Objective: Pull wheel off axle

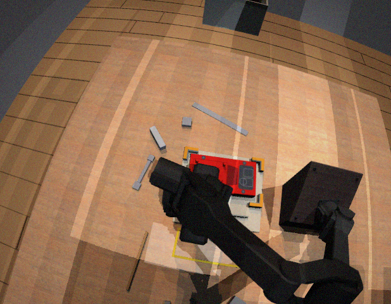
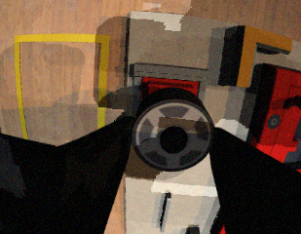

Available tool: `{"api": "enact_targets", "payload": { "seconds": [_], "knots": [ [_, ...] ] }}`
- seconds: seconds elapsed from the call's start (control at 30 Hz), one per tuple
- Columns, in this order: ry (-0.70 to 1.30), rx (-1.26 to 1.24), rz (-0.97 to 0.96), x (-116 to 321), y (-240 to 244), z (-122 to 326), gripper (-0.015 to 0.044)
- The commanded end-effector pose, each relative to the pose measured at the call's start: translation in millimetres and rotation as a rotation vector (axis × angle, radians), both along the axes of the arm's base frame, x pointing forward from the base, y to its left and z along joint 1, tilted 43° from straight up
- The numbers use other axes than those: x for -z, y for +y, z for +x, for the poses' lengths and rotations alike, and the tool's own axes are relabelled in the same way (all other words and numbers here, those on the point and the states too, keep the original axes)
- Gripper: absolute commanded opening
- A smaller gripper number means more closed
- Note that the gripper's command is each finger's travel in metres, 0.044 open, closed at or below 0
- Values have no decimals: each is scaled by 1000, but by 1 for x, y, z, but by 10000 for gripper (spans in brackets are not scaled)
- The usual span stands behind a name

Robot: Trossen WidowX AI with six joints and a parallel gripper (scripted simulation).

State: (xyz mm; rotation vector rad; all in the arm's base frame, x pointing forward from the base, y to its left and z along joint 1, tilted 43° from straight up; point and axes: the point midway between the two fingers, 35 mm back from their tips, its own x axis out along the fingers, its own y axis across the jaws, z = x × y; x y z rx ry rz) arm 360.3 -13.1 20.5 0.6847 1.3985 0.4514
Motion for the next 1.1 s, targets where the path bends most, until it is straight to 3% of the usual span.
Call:
{"api": "enact_targets", "payload": {
  "seconds": [0.0, 1.07],
  "knots": [
    [0, 1, -1, -1, -2, -1, 0],
    [0, 3, 0, -9, -9, -2, 0]
  ]
}}
